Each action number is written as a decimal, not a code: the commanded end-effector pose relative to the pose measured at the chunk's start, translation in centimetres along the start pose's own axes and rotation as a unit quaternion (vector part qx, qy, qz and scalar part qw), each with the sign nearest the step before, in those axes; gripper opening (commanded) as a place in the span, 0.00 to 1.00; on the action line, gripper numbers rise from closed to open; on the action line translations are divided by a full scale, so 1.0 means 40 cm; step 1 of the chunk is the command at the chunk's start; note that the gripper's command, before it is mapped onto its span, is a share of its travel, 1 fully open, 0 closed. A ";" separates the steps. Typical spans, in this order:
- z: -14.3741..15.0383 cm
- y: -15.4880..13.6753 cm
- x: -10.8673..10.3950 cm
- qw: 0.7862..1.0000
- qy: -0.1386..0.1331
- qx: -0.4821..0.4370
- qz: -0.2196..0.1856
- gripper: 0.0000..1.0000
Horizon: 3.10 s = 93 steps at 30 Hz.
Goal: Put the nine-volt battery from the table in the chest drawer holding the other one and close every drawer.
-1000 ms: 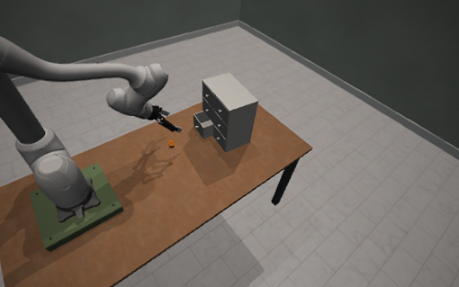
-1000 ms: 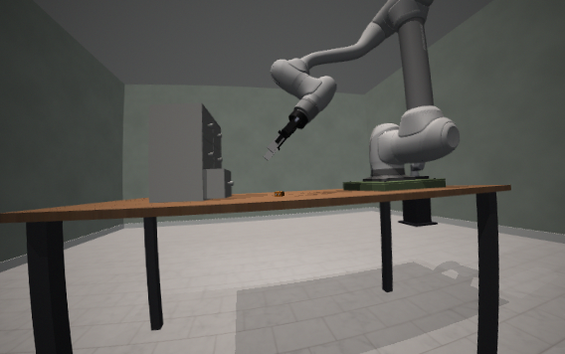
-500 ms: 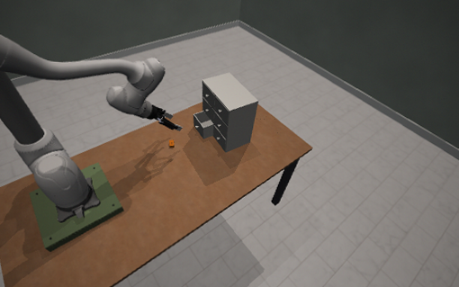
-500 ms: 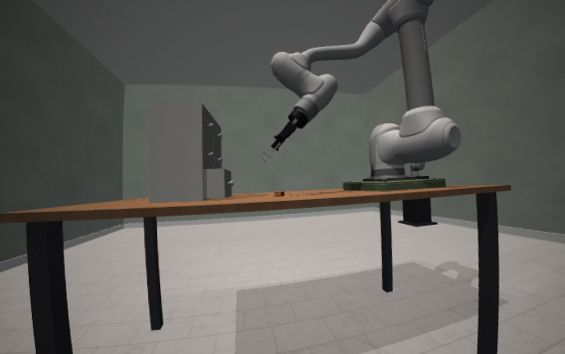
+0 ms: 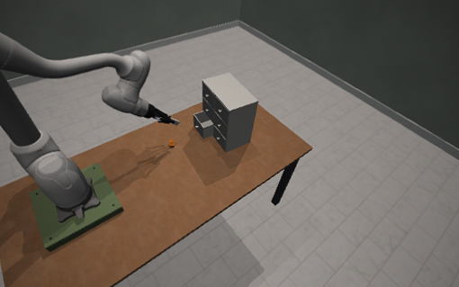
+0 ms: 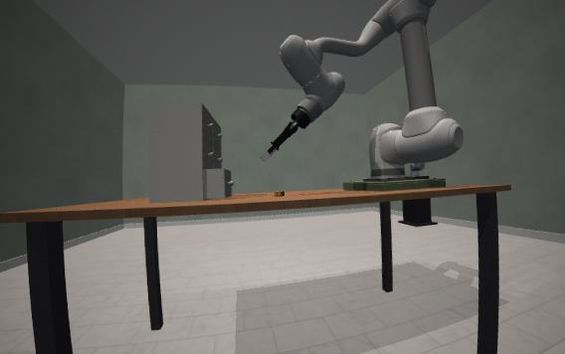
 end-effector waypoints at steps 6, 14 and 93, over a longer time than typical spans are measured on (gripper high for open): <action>-0.005 -0.068 0.026 0.986 -0.017 0.014 0.167 0.00; -0.008 -0.093 0.085 0.976 -0.015 0.018 0.214 0.00; -0.015 -0.110 0.324 0.976 -0.015 0.018 0.214 0.00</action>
Point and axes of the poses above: the point where the finger pads meet when closed, its own x axis out along the fingers, its own z axis across the jaws, y = z × x, the point moved 7 cm from there along -x, back along the fingers, and after that the axes turned 6 degrees about -x, right-handed, at the moved point
